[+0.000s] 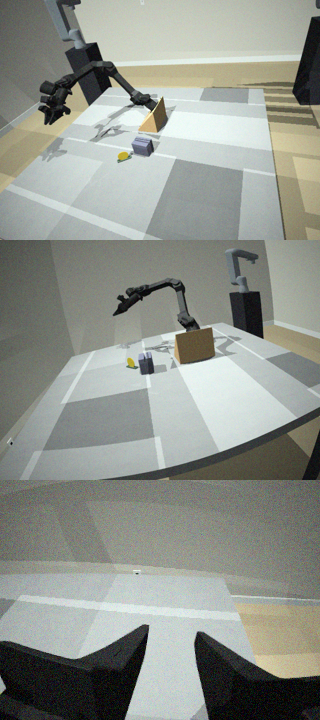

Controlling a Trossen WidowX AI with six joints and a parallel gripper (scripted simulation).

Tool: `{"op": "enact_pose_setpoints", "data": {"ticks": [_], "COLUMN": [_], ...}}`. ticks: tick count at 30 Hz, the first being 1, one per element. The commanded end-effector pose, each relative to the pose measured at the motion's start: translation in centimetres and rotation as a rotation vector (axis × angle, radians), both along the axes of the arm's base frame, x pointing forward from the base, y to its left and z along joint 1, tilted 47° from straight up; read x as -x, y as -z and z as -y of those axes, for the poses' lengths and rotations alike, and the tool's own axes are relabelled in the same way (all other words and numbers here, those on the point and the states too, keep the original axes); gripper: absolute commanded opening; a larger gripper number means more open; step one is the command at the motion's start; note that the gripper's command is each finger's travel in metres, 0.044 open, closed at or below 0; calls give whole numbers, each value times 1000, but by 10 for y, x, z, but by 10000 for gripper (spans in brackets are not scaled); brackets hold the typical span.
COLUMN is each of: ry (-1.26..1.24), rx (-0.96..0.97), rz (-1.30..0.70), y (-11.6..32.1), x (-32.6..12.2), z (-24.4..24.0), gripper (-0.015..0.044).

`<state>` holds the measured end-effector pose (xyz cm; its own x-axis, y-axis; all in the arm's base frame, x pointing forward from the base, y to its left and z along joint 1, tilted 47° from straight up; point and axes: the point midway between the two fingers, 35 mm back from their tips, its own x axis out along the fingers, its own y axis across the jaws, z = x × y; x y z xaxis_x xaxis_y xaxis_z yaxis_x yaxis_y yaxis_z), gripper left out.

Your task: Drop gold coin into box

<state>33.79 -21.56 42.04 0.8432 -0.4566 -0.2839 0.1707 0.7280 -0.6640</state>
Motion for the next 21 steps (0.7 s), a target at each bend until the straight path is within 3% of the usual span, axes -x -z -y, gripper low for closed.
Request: {"op": "enact_pose_setpoints", "data": {"ticks": [1,11,21], "ry": [130,561,1055], "rx": [-311,-702,-687], "rz": [-81,-247,-262], "y": [70,198,290], "x": [-27,-44,-22], "z": [-11,-54,-107], "gripper": [161,161,161]}}
